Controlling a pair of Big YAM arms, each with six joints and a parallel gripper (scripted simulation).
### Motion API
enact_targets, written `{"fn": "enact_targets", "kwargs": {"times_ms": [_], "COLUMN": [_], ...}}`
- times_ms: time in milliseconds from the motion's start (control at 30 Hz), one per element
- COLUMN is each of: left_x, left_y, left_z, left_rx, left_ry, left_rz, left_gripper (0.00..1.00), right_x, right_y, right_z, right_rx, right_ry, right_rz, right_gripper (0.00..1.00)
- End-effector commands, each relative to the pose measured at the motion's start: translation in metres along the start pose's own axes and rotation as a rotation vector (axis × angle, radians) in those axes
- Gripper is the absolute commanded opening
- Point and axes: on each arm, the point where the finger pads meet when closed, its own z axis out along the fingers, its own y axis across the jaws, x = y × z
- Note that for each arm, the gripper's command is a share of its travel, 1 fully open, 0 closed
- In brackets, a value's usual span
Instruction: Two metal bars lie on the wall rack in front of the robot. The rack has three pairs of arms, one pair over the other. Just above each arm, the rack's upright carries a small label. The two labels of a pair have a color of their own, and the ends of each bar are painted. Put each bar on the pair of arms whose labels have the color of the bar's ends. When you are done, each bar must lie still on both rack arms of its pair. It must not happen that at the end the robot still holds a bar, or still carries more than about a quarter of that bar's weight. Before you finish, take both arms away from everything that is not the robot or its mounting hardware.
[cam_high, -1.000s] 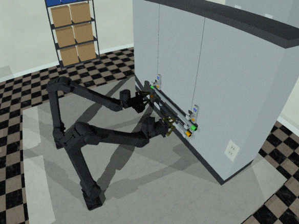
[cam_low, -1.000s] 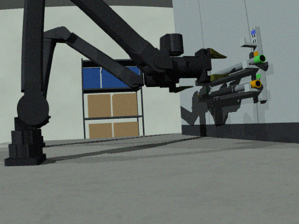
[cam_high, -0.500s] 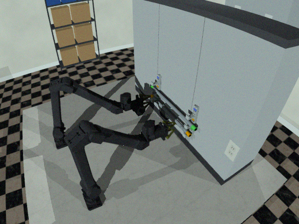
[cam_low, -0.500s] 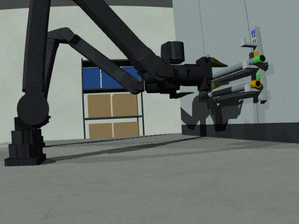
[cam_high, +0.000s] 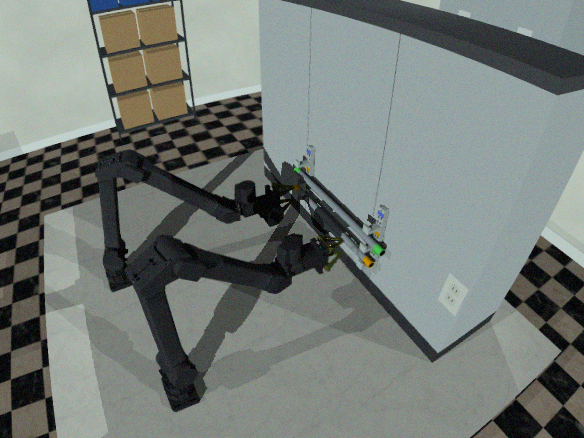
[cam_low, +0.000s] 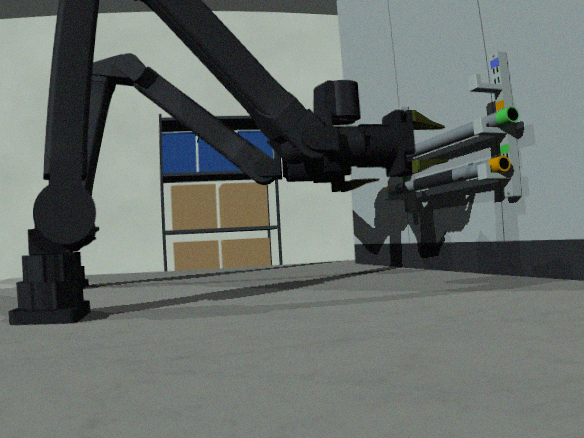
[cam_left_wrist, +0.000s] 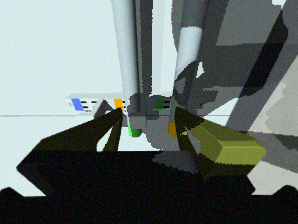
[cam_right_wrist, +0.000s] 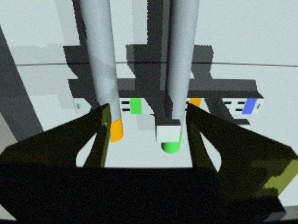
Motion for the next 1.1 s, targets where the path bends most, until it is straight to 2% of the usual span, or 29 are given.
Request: {"fn": "enact_targets", "kwargs": {"times_ms": [0, 1067], "left_x": [0.006, 0.004], "left_y": [0.004, -0.024], "left_z": [0.005, 0.005], "left_rx": [-0.036, -0.032], "left_ry": [0.006, 0.005], "left_rz": [-0.021, -0.019], "left_gripper": [0.59, 0.59], "right_x": [-0.005, -0.012], "right_y": [-0.006, 0.021], "right_z": [0.001, 0.001], "right_rx": [0.033, 0.028], "right_ry": [-0.007, -0.013], "right_rz": [0.027, 0.026], "right_gripper": [0.58, 0.58]}}
